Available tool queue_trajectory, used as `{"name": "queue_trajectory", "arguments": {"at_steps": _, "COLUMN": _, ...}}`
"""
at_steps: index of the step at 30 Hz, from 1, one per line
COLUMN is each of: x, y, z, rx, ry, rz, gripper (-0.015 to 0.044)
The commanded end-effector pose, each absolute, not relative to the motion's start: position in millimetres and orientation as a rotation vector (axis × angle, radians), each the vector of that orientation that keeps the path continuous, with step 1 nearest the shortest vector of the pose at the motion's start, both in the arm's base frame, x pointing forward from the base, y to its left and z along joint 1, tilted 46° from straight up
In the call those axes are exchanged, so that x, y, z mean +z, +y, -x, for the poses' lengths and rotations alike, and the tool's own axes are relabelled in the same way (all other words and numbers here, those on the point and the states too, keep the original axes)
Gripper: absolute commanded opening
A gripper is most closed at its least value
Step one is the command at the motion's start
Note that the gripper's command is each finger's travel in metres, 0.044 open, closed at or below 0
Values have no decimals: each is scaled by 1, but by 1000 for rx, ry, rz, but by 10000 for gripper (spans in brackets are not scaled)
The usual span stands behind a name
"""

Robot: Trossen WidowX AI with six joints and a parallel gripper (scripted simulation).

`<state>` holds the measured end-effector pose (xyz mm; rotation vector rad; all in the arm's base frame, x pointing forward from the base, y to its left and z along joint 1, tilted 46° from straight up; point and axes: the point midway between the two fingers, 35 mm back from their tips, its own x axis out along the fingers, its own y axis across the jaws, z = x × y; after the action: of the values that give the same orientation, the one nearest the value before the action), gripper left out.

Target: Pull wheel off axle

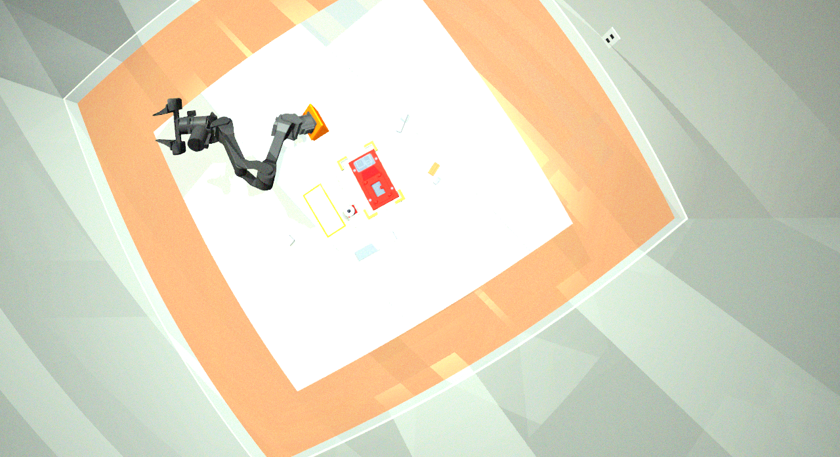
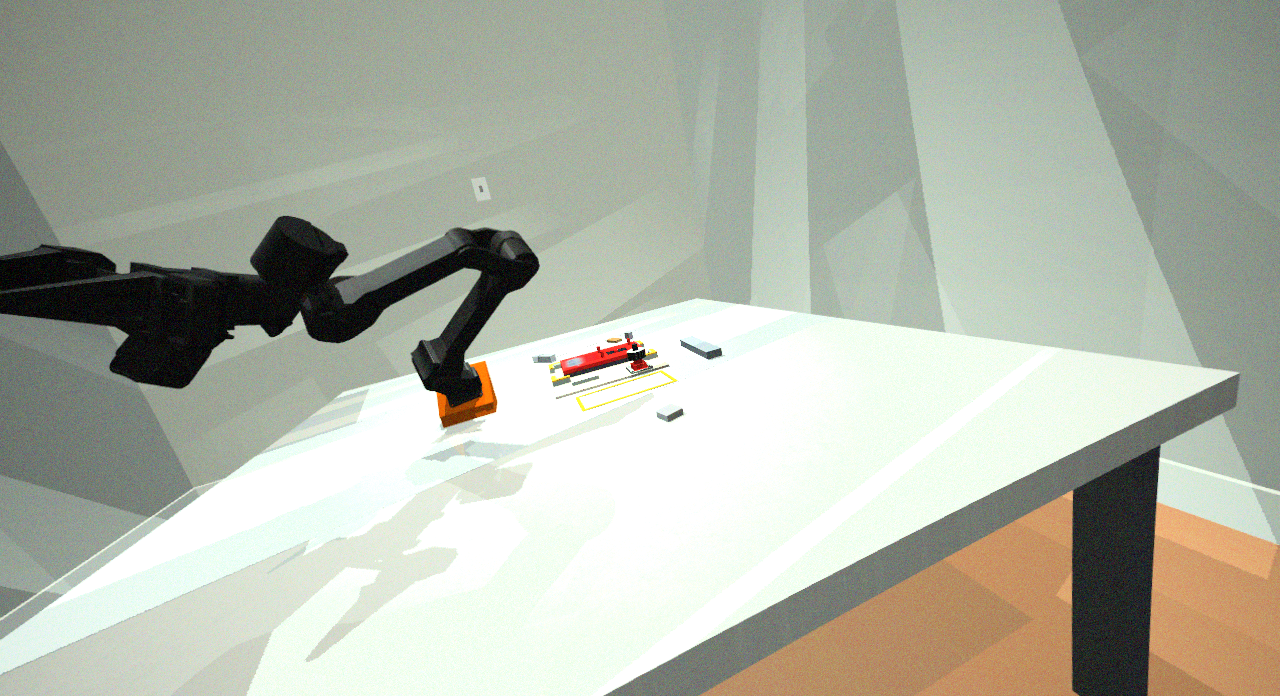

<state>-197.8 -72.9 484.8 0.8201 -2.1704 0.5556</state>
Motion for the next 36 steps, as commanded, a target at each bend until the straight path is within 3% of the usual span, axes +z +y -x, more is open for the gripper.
{"name": "queue_trajectory", "arguments": {"at_steps": 1, "x": 485, "y": -73, "z": 198, "rx": 560, "ry": -2170, "rz": -823, "gripper": 374}}
{"name": "queue_trajectory", "arguments": {"at_steps": 4, "x": 485, "y": -79, "z": 199, "rx": 627, "ry": -2166, "rz": -870, "gripper": 300}}
{"name": "queue_trajectory", "arguments": {"at_steps": 22, "x": 476, "y": -188, "z": 197, "rx": 1496, "ry": -2094, "rz": -1494, "gripper": 300}}
{"name": "queue_trajectory", "arguments": {"at_steps": 36, "x": 454, "y": -287, "z": 144, "rx": 2169, "ry": -1988, "rz": -1947, "gripper": 300}}
